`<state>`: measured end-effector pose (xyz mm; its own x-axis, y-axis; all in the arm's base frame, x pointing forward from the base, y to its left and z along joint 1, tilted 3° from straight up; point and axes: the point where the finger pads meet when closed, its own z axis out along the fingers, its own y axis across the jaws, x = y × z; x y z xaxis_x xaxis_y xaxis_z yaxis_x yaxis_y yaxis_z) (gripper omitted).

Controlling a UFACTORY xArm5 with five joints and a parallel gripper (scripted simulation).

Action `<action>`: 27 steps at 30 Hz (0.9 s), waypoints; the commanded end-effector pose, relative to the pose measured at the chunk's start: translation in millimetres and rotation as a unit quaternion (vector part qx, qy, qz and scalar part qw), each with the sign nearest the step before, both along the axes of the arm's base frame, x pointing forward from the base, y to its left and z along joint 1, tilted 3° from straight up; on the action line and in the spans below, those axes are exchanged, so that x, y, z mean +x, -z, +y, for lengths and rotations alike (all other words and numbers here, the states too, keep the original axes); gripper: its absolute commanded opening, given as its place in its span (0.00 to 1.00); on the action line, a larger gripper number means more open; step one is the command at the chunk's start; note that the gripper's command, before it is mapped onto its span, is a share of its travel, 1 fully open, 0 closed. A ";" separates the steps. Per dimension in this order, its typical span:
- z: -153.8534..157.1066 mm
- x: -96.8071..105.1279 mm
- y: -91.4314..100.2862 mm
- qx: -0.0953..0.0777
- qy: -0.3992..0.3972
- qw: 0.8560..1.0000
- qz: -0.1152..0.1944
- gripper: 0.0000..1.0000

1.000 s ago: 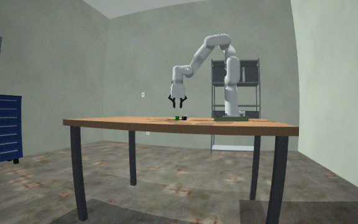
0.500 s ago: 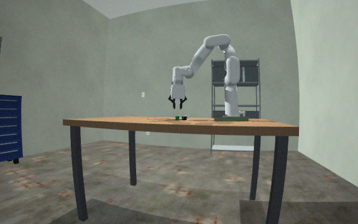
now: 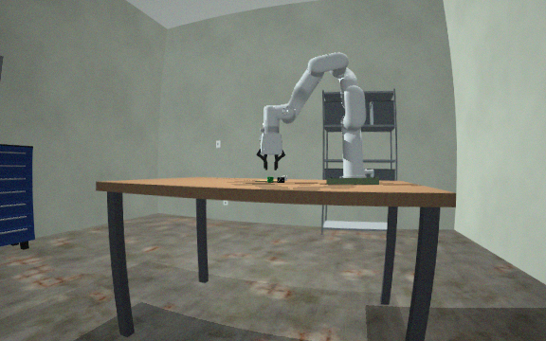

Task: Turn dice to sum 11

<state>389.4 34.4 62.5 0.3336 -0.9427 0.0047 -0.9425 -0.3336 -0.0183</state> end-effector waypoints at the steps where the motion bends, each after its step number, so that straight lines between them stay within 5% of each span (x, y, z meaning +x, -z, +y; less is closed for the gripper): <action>1: -0.1 2.0 4.4 0.000 0.000 1.000 -0.002 0.42; 27: -1.4 2.6 25.7 0.000 0.000 1.000 -0.002 0.42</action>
<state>390.6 32.9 36.6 0.3336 -0.9427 0.0051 -0.9425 -0.3337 -0.0195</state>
